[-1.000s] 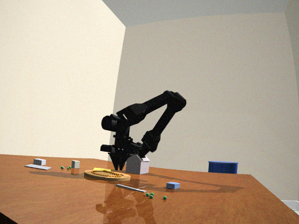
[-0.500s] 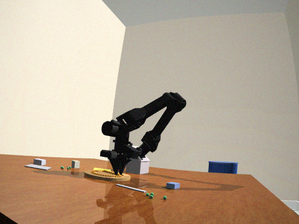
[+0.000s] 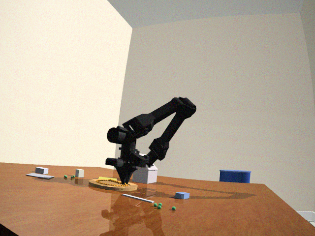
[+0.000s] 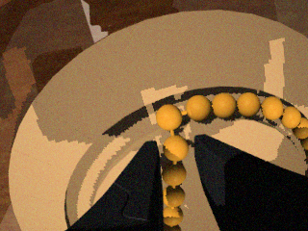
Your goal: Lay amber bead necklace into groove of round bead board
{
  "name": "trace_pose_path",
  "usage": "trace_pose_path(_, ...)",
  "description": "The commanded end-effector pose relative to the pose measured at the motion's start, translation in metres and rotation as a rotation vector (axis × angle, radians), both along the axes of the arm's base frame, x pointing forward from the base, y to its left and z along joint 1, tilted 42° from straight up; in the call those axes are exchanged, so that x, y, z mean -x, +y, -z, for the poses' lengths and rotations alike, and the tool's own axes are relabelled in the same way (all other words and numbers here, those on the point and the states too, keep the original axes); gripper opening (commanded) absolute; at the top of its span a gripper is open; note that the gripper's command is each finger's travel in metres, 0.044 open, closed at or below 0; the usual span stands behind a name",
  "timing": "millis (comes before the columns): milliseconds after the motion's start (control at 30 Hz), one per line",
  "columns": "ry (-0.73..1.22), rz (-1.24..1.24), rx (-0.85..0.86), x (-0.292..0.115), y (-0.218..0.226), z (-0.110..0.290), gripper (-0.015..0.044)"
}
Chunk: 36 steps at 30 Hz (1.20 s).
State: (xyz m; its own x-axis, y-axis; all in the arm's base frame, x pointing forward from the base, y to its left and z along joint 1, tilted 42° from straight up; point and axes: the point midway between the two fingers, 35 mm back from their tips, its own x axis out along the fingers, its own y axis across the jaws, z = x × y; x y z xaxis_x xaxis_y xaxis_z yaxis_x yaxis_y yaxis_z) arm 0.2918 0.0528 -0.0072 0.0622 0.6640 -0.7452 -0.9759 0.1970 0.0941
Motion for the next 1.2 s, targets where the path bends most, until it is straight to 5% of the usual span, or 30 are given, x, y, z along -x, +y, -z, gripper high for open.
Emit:
trace_pose_path(0, 0.000, 0.000, 0.000, -0.0001, 0.0000, -0.0002, 0.0000)
trace_pose_path(1167, 0.004, 0.001, -0.006, 0.0082, 0.0023, -0.0096, 0.0000)
